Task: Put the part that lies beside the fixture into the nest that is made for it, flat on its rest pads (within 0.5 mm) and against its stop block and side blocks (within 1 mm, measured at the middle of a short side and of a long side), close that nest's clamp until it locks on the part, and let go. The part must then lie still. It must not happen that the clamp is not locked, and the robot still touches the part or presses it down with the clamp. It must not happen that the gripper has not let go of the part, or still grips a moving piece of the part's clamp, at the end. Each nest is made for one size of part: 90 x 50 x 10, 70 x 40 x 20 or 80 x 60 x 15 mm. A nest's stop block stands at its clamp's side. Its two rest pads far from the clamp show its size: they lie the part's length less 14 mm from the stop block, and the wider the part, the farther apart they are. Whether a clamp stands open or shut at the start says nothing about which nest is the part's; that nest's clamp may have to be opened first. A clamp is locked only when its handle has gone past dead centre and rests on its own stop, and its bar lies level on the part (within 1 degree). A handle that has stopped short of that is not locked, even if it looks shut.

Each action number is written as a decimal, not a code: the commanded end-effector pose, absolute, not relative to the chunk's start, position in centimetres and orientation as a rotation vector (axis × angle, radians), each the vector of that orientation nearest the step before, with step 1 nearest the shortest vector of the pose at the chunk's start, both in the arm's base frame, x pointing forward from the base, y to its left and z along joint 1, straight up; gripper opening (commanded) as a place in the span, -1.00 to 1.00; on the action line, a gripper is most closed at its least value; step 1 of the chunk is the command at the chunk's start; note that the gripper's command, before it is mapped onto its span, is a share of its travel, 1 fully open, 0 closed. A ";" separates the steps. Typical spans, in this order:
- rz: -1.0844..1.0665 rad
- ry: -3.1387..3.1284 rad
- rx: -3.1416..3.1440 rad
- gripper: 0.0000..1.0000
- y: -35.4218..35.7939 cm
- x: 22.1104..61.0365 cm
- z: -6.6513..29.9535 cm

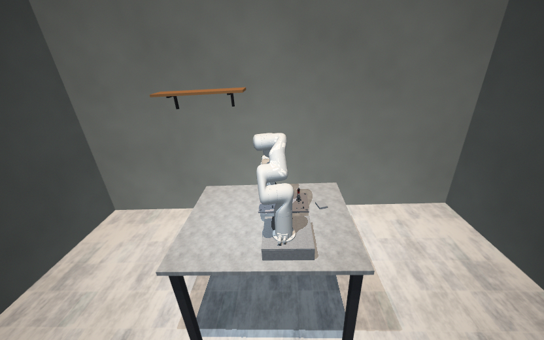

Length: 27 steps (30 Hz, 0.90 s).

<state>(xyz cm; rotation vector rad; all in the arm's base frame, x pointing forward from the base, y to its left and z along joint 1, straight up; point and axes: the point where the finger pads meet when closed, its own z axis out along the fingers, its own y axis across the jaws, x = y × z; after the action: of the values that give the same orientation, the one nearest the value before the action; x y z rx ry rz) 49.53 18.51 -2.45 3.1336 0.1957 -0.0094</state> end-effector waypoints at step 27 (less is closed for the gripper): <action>-0.004 0.196 3.135 -1.00 18.4 48.1 -0.3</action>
<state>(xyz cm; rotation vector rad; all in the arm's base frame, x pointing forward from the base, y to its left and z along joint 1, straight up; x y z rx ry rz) 48.12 18.34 -0.50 3.1337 0.1955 -0.0085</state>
